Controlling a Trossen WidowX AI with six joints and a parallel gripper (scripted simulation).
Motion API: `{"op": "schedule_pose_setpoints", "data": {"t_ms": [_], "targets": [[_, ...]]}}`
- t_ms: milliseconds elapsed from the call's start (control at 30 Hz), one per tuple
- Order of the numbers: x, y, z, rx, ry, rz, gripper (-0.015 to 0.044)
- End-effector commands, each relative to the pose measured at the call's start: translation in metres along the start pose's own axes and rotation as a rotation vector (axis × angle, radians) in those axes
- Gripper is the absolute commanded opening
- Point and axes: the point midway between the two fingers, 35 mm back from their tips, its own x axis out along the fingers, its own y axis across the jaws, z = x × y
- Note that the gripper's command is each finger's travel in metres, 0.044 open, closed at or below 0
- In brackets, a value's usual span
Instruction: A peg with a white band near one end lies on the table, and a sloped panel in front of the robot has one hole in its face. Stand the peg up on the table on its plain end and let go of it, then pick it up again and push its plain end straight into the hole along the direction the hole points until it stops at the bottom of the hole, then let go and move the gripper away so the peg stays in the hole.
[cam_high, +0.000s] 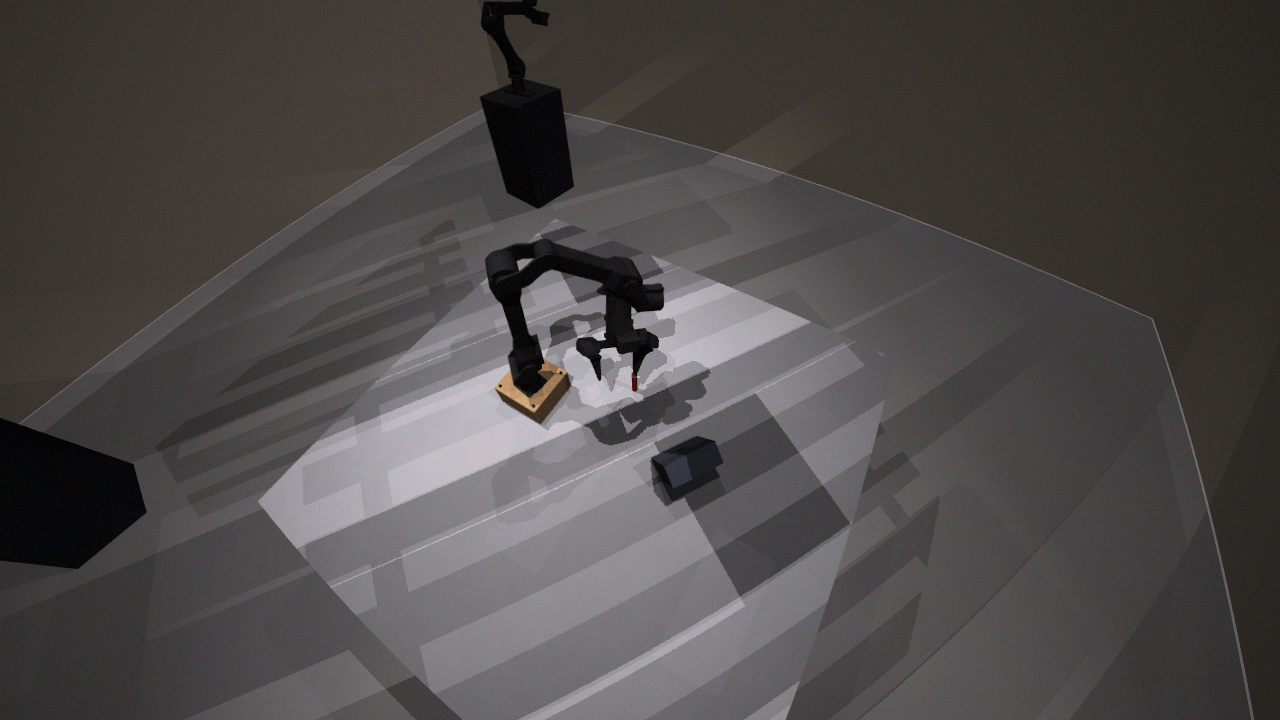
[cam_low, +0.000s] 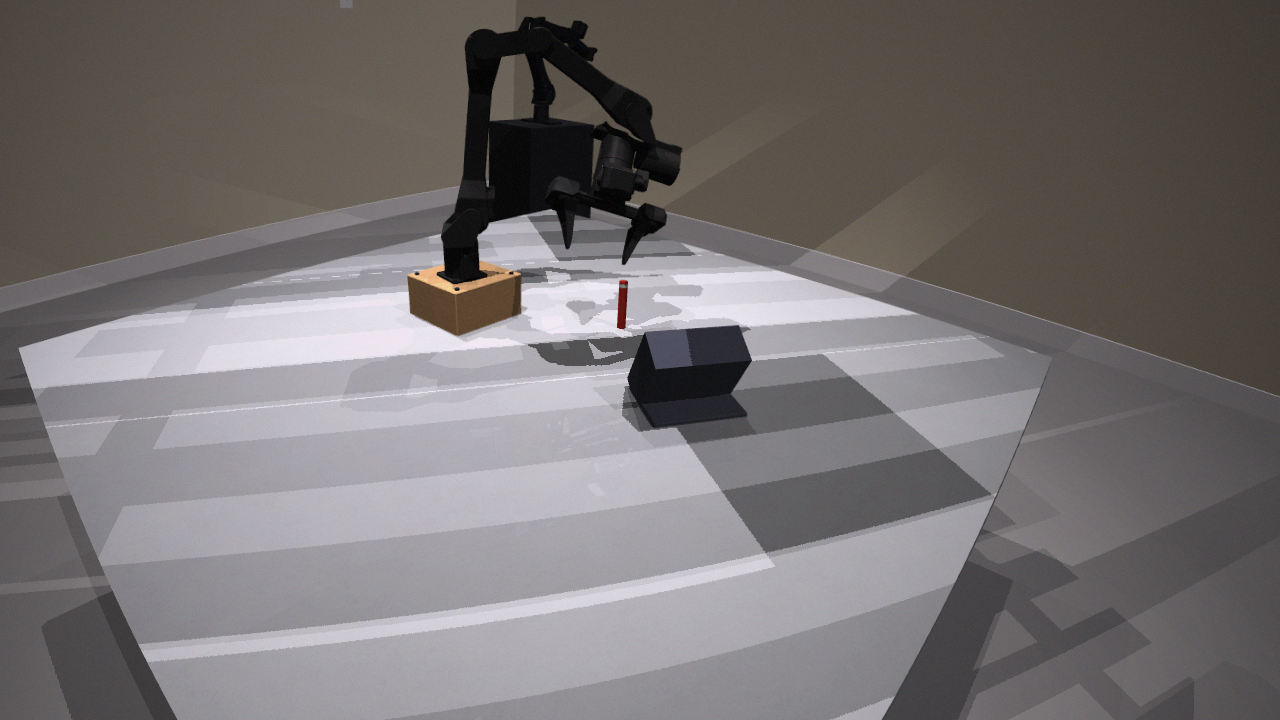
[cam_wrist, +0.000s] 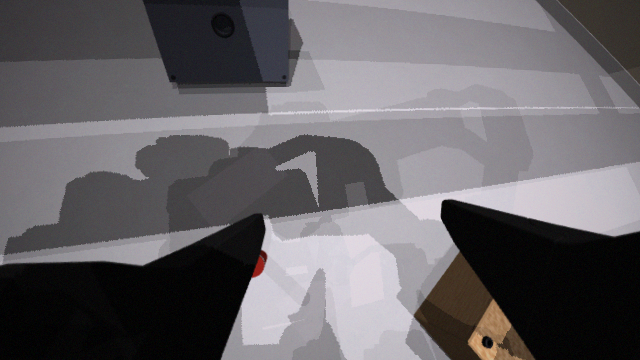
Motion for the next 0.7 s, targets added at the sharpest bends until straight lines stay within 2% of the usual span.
{"op": "schedule_pose_setpoints", "data": {"t_ms": [0, 433, 667], "targets": [[0.0, 0.006, -0.001, -0.026, 0.106, 0.039, 0.044], [-0.005, 0.032, -0.003, -0.134, 0.44, 0.249, 0.044], [-0.011, 0.042, 0.001, -0.17, 0.525, 0.359, 0.044]]}}
